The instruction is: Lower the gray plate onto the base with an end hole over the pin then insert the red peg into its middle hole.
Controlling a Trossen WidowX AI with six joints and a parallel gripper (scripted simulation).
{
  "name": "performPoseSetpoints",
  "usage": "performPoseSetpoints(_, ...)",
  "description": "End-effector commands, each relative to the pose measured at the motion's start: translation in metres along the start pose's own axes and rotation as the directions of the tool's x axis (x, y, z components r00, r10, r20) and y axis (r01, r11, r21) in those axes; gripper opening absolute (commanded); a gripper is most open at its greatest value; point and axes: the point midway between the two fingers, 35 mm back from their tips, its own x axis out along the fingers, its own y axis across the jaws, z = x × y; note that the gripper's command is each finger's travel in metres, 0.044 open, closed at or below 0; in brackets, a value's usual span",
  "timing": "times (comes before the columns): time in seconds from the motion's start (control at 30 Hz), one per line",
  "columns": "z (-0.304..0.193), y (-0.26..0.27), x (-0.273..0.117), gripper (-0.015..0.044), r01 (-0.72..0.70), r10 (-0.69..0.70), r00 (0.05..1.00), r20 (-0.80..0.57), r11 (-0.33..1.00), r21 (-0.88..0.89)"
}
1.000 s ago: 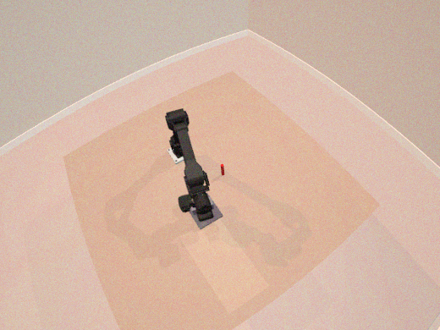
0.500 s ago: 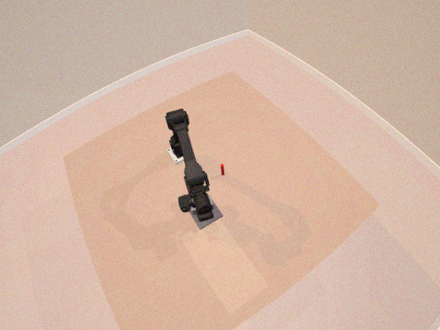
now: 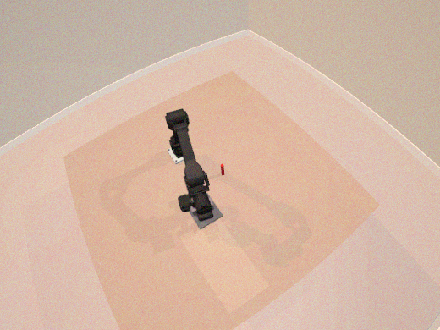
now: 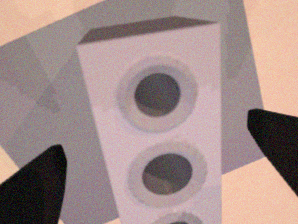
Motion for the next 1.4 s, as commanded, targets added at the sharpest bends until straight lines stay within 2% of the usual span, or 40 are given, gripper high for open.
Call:
performPoseSetpoints(0.0,0.000,0.006,-0.029,0.0440,-0.012,0.012,1.000,-0.002,1.000,-0.001)
performPoseSetpoints(0.17,0.000,0.004,-0.096,0.0440,-0.008,0.008,1.000,-0.003,1.000,0.001)
performPoseSetpoints(0.27,0.001,0.005,-0.114,0.0440,-0.007,0.007,1.000,-0.004,1.000,0.001)
performPoseSetpoints(0.47,-0.009,0.000,-0.116,0.0440,-0.007,0.007,1.000,-0.004,0.999,-0.033)
performPoseSetpoints(0.7,-0.101,-0.074,-0.118,0.0440,-0.005,0.002,1.000,-0.010,0.921,-0.390)
performPoseSetpoints(0.9,-0.141,-0.149,-0.114,0.0440,-0.007,-0.005,1.000,-0.017,0.774,-0.633)
performPoseSetpoints(1.07,-0.142,-0.151,-0.112,0.0440,-0.007,-0.005,1.000,-0.017,0.768,-0.640)
performPoseSetpoints(1.2,-0.143,-0.150,-0.084,0.0440,-0.008,-0.005,1.000,-0.018,0.768,-0.640)
performPoseSetpoints(1.37,-0.144,-0.149,-0.078,0.0440,-0.008,-0.005,1.000,-0.018,0.768,-0.640)
